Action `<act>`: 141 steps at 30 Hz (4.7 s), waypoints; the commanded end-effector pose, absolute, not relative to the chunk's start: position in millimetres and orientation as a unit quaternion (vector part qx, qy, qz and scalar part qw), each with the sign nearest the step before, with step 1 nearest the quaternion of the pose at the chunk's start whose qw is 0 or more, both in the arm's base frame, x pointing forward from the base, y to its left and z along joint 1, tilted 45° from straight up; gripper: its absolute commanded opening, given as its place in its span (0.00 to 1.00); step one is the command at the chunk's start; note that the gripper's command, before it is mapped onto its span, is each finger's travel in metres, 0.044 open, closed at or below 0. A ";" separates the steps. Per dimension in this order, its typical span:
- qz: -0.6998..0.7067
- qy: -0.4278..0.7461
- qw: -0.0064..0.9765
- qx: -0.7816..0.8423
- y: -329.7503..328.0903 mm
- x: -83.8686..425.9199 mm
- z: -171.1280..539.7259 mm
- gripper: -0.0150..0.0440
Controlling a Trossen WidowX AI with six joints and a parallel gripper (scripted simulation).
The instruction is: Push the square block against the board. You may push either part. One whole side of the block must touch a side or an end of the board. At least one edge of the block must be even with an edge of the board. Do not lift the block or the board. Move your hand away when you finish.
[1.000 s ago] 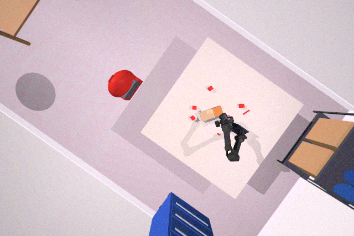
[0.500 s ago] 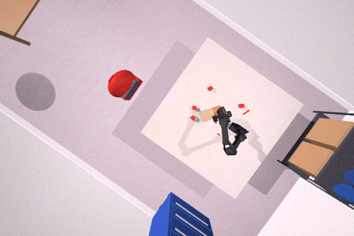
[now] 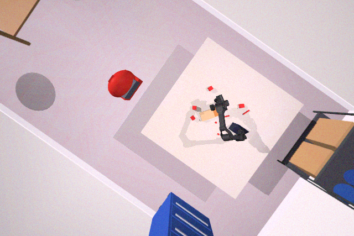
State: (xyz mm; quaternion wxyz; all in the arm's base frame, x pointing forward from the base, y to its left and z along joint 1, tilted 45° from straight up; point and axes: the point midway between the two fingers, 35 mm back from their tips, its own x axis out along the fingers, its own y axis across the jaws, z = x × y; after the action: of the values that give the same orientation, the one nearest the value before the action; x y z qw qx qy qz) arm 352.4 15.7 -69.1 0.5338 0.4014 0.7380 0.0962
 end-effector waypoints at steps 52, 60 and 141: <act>0.099 0.736 0.537 0.400 50.2 361.1 -111.4 0.25; 0.099 0.736 0.538 0.400 46.5 372.3 -116.7 0.25; 0.592 0.451 0.661 -0.098 25.6 241.7 -119.1 0.25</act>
State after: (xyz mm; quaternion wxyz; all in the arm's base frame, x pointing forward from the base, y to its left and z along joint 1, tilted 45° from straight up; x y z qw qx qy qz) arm 241.2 22.5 -118.3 0.6580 -0.0994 0.4528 0.5934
